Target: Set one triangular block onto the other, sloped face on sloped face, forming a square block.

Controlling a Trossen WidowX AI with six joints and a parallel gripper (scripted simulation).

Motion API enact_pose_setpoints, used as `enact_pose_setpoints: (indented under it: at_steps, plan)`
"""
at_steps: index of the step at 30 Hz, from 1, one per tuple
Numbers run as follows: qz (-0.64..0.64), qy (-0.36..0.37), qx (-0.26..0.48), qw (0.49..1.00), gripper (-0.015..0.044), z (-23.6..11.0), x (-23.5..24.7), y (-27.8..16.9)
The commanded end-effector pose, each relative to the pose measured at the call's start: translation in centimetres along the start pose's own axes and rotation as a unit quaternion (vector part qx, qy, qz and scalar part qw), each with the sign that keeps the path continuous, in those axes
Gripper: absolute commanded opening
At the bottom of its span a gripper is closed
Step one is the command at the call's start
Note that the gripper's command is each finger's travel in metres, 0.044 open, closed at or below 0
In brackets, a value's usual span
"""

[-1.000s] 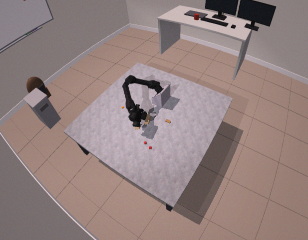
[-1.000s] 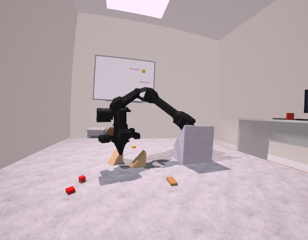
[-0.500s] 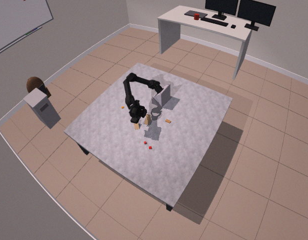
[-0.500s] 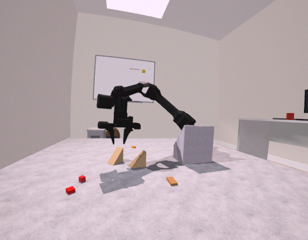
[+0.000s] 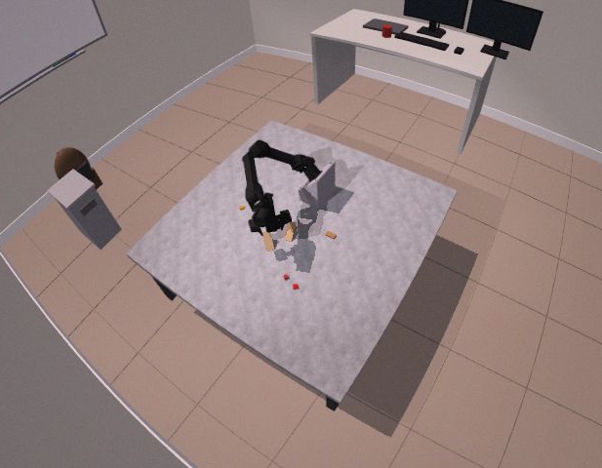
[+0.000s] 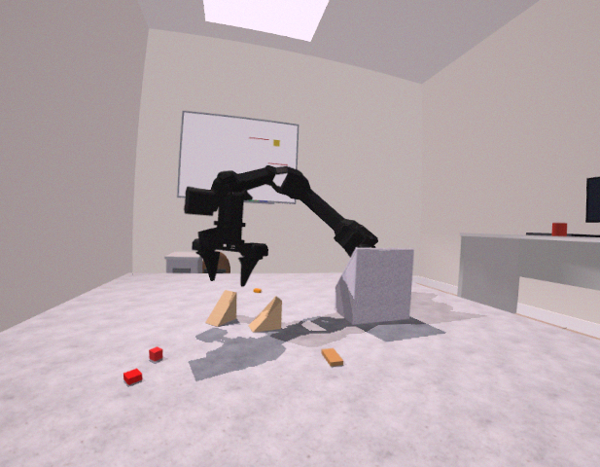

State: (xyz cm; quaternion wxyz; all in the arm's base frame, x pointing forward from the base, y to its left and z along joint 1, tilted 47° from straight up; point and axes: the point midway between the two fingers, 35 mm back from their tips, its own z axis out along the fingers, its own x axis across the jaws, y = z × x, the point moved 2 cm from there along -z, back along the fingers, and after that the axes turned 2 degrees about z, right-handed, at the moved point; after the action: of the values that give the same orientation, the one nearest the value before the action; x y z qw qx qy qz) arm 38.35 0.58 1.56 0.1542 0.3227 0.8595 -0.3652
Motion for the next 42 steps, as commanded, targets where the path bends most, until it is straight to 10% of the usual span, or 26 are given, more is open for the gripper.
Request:
enact_pose_setpoints:
  at_steps: [1, 23, 38, 42]
  plan:
    - [0.414, 0.0, 0.005, 0.91, 0.044, -0.2, -0.8, -0.6]
    - [0.893, -0.006, 0.009, 0.451, 0.044, -0.5, -1.9, -1.3]
    - [1.0, -0.011, 0.007, 0.009, 0.044, -0.6, -2.5, -1.8]
    - [1.0, -0.012, 0.007, -0.025, 0.044, -0.7, -2.6, -1.9]
